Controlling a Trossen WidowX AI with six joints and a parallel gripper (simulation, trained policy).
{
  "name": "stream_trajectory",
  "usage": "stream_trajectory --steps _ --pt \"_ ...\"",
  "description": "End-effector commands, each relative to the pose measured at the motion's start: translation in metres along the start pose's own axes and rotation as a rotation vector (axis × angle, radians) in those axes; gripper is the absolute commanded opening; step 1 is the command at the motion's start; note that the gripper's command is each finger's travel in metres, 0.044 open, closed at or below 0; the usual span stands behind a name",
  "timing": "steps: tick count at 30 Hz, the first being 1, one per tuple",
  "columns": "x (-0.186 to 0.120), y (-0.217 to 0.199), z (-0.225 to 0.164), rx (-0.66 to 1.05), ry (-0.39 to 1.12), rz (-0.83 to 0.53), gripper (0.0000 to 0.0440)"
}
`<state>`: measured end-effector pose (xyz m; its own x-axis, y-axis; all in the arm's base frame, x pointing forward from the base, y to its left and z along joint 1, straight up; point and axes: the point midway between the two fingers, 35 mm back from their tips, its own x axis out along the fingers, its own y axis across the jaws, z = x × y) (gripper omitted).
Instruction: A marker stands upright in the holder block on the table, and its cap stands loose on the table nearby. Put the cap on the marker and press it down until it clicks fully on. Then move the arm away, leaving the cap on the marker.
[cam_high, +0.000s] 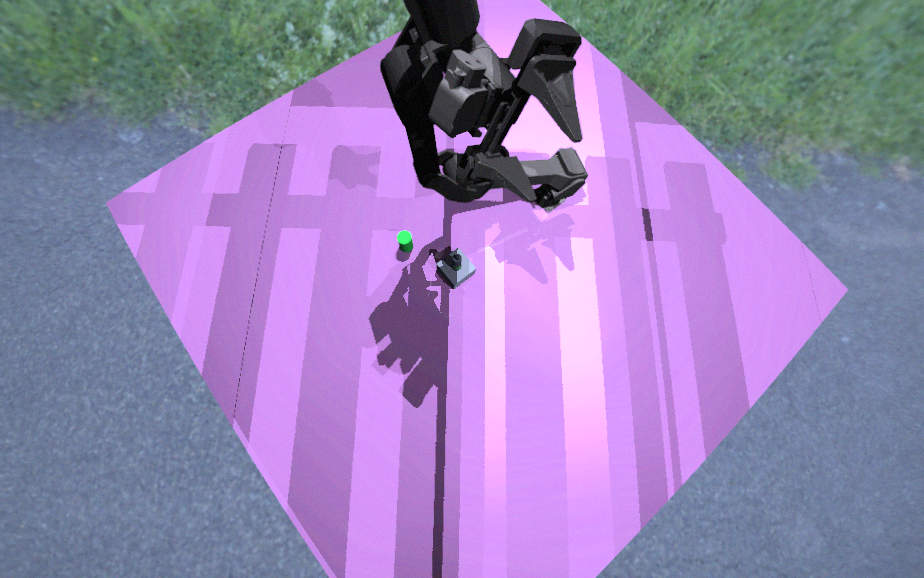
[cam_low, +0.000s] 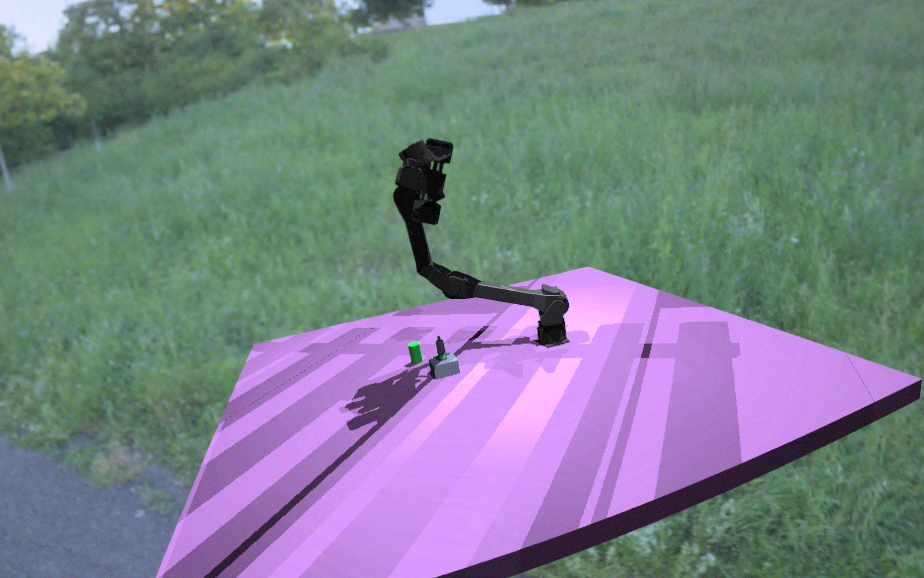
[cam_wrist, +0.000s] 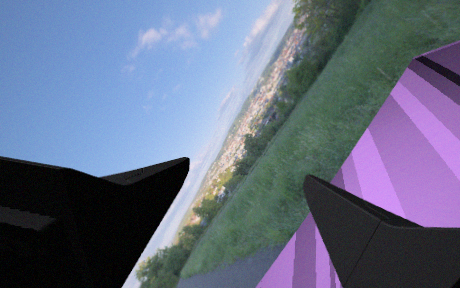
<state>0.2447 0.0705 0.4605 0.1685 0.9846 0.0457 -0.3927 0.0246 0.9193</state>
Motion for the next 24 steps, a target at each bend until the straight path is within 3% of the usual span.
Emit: stream_trajectory --steps 1,7,24 --pt "-0.001 0.001 -0.001 -0.004 0.002 0.001 0.0374" --pt "-0.006 0.011 -0.014 -0.041 0.018 0.008 0.0233" --pt "-0.014 0.035 -0.052 -0.105 0.085 0.012 0.026"
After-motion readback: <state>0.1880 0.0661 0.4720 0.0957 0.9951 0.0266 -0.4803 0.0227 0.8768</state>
